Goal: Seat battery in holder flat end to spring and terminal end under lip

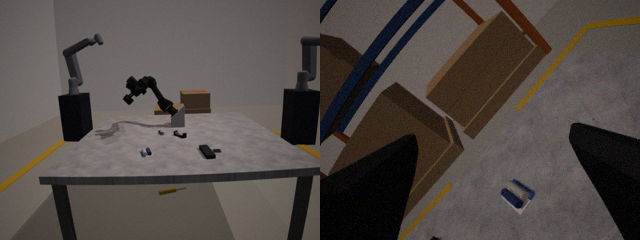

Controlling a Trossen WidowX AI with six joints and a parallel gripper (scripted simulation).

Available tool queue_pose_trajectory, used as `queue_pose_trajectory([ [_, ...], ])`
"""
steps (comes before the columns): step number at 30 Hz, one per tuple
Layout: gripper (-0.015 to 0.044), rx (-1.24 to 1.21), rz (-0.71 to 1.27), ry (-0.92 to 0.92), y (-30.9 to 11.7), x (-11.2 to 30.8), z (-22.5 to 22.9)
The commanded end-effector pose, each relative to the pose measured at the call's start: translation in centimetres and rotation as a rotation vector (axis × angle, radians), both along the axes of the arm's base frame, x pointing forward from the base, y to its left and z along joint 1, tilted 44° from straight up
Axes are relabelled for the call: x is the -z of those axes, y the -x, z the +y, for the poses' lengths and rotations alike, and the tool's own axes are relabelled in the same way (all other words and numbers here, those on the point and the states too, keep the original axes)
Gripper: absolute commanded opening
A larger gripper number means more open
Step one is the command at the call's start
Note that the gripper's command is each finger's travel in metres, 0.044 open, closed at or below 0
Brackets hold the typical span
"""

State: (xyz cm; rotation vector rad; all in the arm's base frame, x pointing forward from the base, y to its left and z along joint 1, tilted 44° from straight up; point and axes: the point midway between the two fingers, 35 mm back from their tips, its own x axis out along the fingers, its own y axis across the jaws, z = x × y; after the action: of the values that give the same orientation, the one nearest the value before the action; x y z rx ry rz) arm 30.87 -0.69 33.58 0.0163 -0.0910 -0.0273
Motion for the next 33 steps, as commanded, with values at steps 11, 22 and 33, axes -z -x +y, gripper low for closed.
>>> queue_pose_trajectory([
  [11, 0.0225, 0.323, 0.42, -0.873, -2.0, 13.1, -0.7],
  [22, 0.0225, 1.098, 0.349, -1.473, 2.8, 23.9, -2.1],
  [33, 0.0225, 1.525, -0.16, -1.573, 7.8, 26.8, -3.9],
])
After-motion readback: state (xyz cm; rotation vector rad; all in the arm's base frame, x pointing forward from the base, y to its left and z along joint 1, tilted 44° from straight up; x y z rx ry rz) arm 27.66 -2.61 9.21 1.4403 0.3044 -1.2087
